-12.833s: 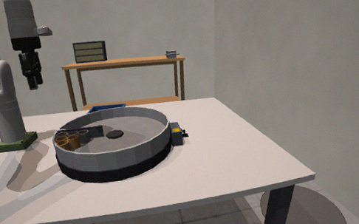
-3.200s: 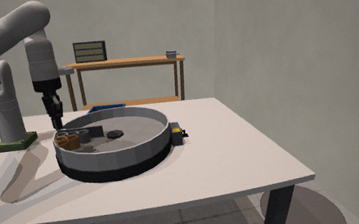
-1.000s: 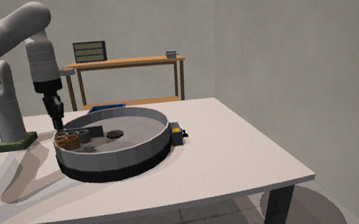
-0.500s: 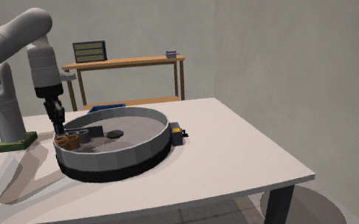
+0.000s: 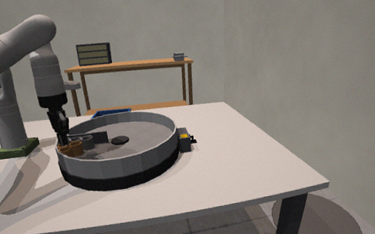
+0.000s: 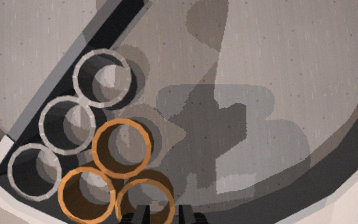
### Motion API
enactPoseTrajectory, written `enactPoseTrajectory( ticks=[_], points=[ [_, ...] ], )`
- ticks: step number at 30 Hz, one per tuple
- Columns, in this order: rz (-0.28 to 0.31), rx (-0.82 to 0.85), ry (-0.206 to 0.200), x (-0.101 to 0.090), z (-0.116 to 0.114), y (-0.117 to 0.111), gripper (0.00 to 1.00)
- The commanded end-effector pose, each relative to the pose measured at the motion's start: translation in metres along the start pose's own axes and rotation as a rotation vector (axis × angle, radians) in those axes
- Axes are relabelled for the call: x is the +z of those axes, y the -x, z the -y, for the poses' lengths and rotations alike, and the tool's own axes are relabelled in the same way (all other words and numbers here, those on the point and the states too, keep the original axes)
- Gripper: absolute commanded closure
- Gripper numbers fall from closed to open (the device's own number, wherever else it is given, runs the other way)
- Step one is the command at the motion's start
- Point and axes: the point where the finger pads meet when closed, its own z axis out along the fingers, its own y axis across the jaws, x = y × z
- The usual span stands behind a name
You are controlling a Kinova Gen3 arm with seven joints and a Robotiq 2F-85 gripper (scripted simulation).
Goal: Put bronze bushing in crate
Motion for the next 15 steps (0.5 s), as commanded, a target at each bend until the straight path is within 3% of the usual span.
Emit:
enactPoseTrajectory(
  ticks=[1, 15],
  points=[
    [-0.006, -0.007, -0.001, 0.0042, 0.0002, -0.0012, 0.82],
    [-0.009, -0.014, 0.001, 0.0059, -0.0003, -0.002, 0.82]
  ],
)
